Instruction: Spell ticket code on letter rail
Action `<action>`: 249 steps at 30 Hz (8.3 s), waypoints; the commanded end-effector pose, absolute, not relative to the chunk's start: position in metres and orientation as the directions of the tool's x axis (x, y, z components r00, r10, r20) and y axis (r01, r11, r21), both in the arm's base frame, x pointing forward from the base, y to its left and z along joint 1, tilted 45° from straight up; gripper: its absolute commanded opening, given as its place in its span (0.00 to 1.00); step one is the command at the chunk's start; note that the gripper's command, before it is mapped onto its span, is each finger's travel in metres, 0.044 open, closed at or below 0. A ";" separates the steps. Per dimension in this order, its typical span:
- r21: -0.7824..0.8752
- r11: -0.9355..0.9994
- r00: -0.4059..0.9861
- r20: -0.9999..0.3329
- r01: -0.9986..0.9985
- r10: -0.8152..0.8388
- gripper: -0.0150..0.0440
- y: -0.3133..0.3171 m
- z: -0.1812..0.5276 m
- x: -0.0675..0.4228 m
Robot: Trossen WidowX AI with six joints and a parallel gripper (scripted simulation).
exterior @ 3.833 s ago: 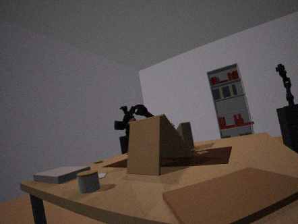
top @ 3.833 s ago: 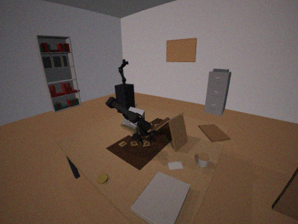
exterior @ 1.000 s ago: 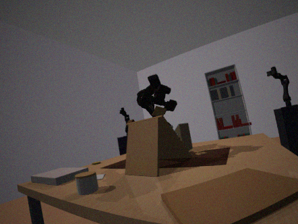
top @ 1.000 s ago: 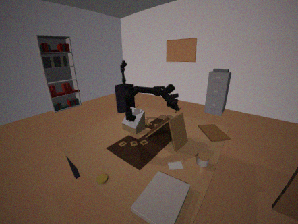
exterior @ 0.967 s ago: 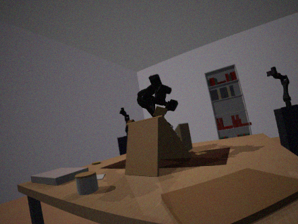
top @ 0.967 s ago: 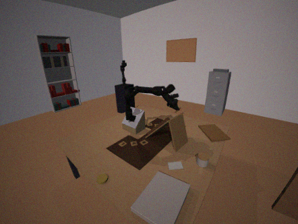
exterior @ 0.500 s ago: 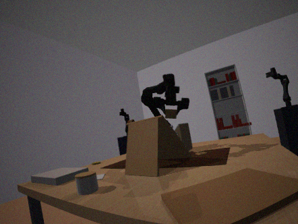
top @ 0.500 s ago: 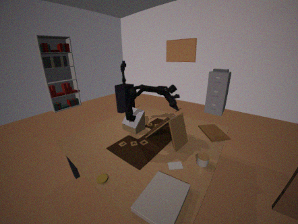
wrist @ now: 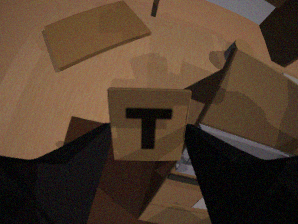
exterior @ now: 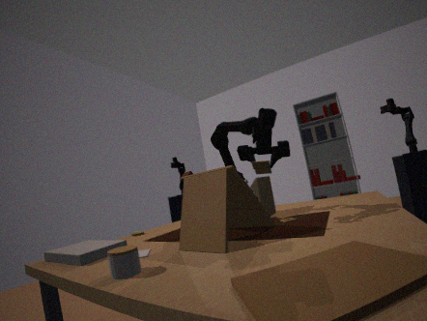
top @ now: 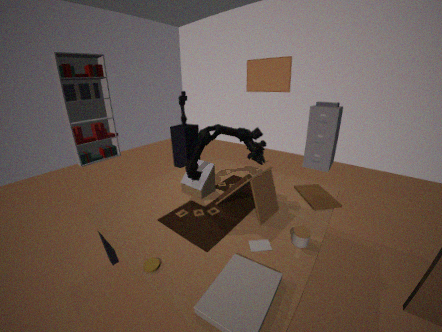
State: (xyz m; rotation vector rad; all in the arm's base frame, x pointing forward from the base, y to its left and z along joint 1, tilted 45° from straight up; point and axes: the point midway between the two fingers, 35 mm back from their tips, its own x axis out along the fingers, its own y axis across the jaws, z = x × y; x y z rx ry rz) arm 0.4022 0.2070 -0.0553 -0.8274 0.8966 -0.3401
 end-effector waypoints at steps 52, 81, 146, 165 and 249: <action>-0.679 0.702 0.643 -0.443 0.214 -0.625 0.25 0.190 -0.119 0.405; -0.680 0.701 0.643 -0.443 0.213 -0.625 0.25 0.181 -0.111 0.401; -0.682 0.700 0.642 -0.442 0.213 -0.626 0.25 0.157 -0.090 0.395; -0.683 0.699 0.642 -0.442 0.212 -0.627 0.25 0.151 -0.084 0.392; -0.685 0.697 0.641 -0.441 0.211 -0.628 0.25 0.120 -0.055 0.383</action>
